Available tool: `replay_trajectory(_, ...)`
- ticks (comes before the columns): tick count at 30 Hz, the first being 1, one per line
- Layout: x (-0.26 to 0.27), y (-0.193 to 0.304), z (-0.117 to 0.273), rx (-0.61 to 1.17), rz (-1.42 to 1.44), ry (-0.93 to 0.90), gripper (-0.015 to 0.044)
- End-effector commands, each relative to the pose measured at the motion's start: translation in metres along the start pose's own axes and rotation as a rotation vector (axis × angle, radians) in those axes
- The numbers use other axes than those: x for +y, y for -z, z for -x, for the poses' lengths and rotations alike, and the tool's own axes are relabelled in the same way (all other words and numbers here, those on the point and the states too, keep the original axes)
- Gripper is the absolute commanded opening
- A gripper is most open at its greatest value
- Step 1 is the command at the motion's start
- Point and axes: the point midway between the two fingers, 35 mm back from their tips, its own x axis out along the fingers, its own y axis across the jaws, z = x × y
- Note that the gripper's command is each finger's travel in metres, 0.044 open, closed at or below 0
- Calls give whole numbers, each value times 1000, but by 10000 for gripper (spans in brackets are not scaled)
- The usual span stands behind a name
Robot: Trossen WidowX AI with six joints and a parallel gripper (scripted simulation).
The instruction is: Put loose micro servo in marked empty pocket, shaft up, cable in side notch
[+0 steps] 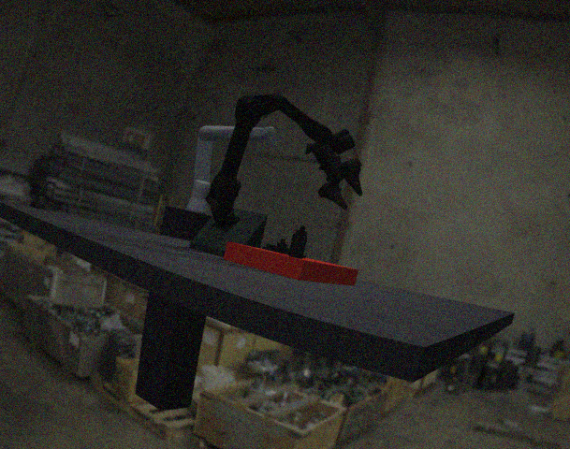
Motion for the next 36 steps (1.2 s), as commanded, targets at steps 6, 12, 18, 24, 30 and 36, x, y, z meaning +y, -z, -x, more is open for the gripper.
replay_trajectory(6, -26, 30, -13, 101, -287, -44, 440)
replay_trajectory(12, -41, 52, -20, 175, -473, -56, 440)
replay_trajectory(18, -55, 75, -26, 253, -659, -59, 440)
replay_trajectory(24, -67, 99, -30, 334, -844, -50, 440)
replay_trajectory(30, -77, 123, -33, 418, -1028, -30, 440)
replay_trajectory(36, -86, 147, -34, 504, -1210, 2, 440)
